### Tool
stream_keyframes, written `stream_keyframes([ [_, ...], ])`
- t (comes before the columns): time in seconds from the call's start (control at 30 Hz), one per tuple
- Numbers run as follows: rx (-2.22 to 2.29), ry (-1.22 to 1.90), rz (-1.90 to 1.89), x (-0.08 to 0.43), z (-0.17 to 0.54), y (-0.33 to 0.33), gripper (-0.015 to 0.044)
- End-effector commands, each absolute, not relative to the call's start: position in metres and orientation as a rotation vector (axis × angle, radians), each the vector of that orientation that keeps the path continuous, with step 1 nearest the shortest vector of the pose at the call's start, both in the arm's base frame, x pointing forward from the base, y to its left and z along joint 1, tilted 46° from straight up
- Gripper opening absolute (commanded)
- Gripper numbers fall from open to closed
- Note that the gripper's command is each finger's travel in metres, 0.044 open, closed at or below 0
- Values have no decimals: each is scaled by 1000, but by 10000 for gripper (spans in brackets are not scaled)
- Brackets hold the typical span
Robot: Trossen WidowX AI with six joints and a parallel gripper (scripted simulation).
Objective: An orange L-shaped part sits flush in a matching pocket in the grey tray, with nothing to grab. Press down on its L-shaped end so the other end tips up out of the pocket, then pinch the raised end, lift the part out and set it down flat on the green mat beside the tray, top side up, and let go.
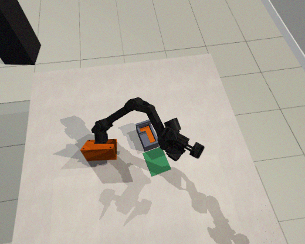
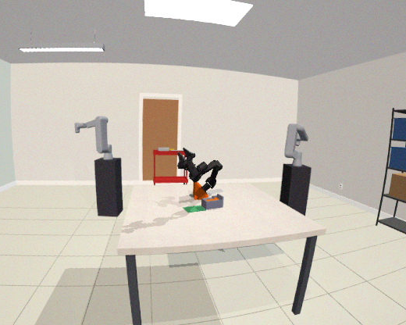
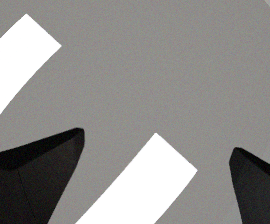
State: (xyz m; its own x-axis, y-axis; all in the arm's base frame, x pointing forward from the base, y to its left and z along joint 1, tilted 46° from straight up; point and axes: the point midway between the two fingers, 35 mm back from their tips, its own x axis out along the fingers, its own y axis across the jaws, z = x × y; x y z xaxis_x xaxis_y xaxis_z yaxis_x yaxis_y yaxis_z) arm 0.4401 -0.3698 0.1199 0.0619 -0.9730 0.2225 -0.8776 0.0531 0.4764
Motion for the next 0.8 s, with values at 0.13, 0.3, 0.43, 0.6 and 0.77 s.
stream_keyframes([
  [0.13,1786,-1607,-455,458,121,-367,269],
  [0.3,1492,-900,-853,499,112,-347,180],
  [0.43,1193,-281,-969,513,90,-315,180],
  [0.6,865,354,-868,498,64,-262,180],
  [0.77,742,589,-763,484,56,-236,180],
])
